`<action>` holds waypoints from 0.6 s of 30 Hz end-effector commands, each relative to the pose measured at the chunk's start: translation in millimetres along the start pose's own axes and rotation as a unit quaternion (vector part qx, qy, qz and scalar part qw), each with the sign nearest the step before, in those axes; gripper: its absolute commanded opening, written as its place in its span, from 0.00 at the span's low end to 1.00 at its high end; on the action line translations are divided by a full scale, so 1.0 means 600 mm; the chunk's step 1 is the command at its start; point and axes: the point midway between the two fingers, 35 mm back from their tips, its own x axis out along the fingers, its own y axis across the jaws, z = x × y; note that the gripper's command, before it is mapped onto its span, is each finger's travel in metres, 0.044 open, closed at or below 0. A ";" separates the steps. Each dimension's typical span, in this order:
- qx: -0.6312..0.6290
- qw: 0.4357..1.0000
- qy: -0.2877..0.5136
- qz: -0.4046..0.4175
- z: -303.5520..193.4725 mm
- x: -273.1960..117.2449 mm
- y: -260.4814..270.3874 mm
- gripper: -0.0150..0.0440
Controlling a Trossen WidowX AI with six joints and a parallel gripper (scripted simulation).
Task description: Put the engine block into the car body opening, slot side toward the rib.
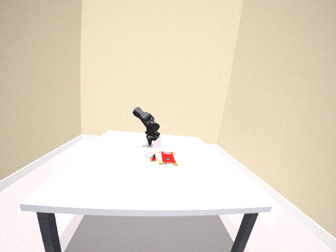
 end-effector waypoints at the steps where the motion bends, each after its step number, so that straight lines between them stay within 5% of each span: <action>1: 0.050 0.999 -0.004 -0.003 0.017 0.001 -0.013 0.25; 18: 0.299 0.954 -0.006 -0.002 0.092 0.023 -0.055 0.25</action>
